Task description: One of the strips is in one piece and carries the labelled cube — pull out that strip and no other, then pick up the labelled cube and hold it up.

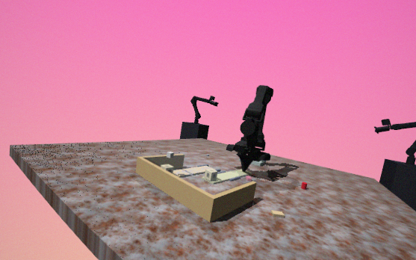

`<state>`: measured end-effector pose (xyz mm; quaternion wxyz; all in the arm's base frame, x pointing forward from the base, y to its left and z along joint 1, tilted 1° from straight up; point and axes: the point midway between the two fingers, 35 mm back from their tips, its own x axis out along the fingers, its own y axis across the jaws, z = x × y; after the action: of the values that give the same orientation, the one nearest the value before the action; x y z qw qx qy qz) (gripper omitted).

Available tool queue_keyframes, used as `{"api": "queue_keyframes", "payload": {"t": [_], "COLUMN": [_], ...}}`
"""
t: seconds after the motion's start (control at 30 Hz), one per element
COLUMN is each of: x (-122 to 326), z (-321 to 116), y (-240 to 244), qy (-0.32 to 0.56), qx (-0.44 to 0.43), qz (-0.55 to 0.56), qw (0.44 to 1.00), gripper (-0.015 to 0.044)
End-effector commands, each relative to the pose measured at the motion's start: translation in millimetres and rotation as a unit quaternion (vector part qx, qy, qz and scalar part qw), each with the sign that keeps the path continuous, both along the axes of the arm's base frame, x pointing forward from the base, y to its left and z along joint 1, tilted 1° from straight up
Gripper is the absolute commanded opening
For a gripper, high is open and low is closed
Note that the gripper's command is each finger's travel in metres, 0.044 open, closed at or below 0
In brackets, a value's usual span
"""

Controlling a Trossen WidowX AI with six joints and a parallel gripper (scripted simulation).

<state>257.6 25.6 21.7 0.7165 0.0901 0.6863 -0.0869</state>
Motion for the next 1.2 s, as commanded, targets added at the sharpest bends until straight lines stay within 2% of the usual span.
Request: {"api": "queue_keyframes", "payload": {"t": [0.0,1.17], "x": [-17,-56], "z": [-7,-7], "y": [2,11], "qy": [0.021,0.022], "qx": [0.001,0.002], "qz": [0.000,0.000], "qw": [1.000,1.000], "gripper": [0.0000,0.0000]}}
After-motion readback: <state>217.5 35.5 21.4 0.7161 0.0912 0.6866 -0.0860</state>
